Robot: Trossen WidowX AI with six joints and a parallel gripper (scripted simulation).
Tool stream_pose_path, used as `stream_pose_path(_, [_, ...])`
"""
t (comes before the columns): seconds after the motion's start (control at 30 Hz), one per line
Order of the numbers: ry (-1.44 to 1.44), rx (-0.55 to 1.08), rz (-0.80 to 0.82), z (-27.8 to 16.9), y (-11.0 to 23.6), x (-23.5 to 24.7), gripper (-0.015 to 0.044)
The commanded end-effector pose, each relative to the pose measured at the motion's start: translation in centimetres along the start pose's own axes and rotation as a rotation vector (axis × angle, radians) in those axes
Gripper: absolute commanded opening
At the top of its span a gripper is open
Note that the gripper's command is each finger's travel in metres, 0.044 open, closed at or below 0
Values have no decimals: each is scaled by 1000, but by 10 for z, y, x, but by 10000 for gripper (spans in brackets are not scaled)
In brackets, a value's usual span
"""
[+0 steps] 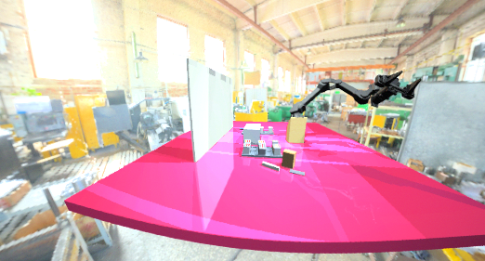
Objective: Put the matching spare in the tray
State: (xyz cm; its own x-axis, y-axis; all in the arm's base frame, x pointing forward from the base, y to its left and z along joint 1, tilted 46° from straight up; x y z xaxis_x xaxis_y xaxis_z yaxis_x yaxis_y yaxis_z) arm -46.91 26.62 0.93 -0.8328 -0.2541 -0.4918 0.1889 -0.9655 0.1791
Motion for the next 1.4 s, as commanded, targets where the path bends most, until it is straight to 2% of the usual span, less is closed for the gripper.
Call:
stream_pose_path(0.0, [0,0,0,0,0,0,426])
stream_pose_path(0.23, [17,14,-16,-4,-8,-8,440])
stream_pose_path(0.5, [59,195,-154,-41,-84,-88,440])
stream_pose_path(0.57, [69,231,-135,-45,-94,-105,440])
stream_pose_path(0.73, [43,399,-236,-81,-136,-178,440])
stream_pose_path(0.9, [4,555,-331,-119,-159,-249,440])
stream_pose_path(1.13, [-76,789,-472,-178,-166,-356,440])
stream_pose_path(1.37, [-185,1027,-613,-238,-139,-458,440])
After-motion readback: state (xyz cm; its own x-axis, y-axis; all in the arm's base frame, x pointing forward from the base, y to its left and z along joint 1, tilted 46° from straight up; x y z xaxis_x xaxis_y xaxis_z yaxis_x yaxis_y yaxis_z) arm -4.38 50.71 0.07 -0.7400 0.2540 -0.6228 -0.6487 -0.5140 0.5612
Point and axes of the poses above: the point midway between the two fingers, 35 mm back from their tips, its own y axis back along the fingers, its own x axis across the jaws, z = x × y, the point moved 2 cm from there along y, back along the fingers, and after that the axes turned 5 degrees about y, right-handed, at the moved point
